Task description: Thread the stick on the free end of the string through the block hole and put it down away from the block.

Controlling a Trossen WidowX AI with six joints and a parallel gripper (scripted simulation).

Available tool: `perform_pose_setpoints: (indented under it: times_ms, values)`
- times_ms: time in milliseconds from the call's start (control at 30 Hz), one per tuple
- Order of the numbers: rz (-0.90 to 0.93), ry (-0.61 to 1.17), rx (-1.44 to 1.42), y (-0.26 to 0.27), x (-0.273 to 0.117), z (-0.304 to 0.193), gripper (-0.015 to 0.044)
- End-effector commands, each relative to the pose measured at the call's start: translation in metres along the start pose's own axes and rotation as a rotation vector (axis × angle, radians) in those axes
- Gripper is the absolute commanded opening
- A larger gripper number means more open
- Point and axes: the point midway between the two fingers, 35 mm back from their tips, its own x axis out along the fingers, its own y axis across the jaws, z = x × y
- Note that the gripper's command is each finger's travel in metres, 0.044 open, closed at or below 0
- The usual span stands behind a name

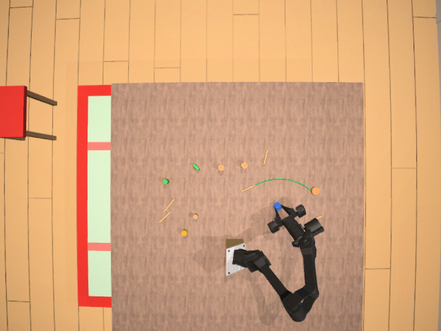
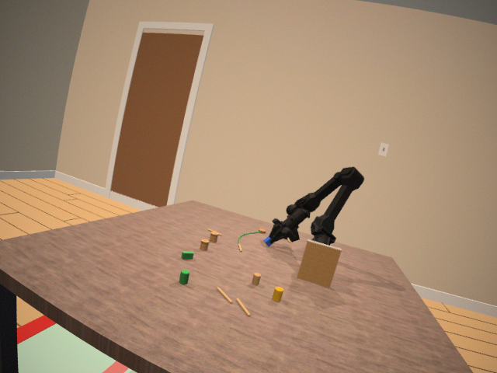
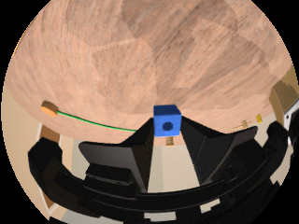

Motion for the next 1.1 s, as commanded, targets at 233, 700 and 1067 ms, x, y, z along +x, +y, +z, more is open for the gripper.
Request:
perform_pose_setpoints:
  times_ms: [233, 700, 1067]
  values:
    - [-0.021, 0.096, -0.007, -0.002, 0.002, 0.006, 0.0]
    - [-0.012, 0.187, -0.012, -0.001, 0.0, 0.009, 0.0053]
    - [-0.012, 0.189, -0.015, 0.001, -0.054, 0.007, 0.0236]
